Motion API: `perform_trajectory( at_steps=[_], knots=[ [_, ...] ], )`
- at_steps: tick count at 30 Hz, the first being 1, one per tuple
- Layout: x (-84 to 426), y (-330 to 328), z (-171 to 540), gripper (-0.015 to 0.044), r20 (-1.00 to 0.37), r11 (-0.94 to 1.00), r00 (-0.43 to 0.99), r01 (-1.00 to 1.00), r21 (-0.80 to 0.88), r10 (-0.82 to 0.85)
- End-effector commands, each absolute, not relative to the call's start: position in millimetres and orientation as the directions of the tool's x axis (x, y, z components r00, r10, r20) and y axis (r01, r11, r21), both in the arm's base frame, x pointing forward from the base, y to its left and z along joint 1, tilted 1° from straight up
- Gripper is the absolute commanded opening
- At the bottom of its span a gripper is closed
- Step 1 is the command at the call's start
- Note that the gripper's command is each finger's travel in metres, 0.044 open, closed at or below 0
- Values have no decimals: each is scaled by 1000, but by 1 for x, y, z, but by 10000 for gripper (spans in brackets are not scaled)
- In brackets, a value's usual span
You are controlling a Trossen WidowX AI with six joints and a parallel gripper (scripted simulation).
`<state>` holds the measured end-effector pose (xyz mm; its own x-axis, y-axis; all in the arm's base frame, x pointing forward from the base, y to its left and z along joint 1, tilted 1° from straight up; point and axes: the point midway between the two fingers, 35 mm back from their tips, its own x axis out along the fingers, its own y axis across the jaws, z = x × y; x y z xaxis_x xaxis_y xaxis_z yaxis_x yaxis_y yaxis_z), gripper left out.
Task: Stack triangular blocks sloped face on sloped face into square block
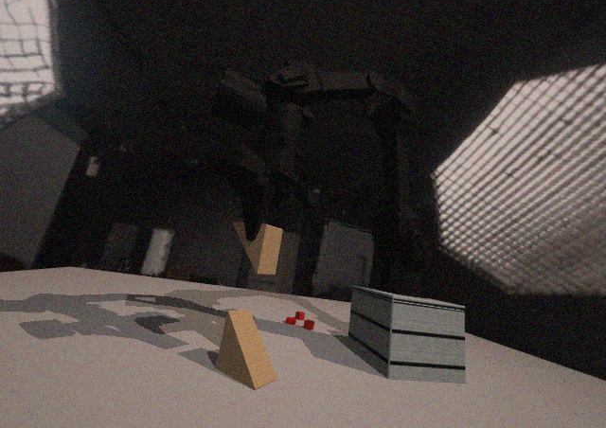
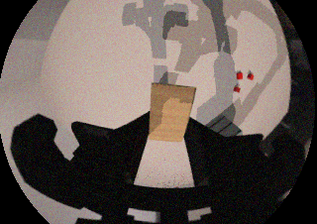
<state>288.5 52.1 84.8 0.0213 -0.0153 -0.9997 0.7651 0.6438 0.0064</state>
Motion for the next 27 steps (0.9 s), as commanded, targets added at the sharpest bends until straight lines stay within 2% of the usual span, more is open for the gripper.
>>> perform_trajectory(
  at_steps=[1, 18, 27],
  knots=[
    [280, 67, 89, 0, -1000, 638, 25, 770, 14, -8],
    [234, 119, 96, 0, -1000, 624, 21, 782, 17, 0],
    [244, 111, 68, 0, -1000, 624, 22, 782, 17, -1]
  ],
)
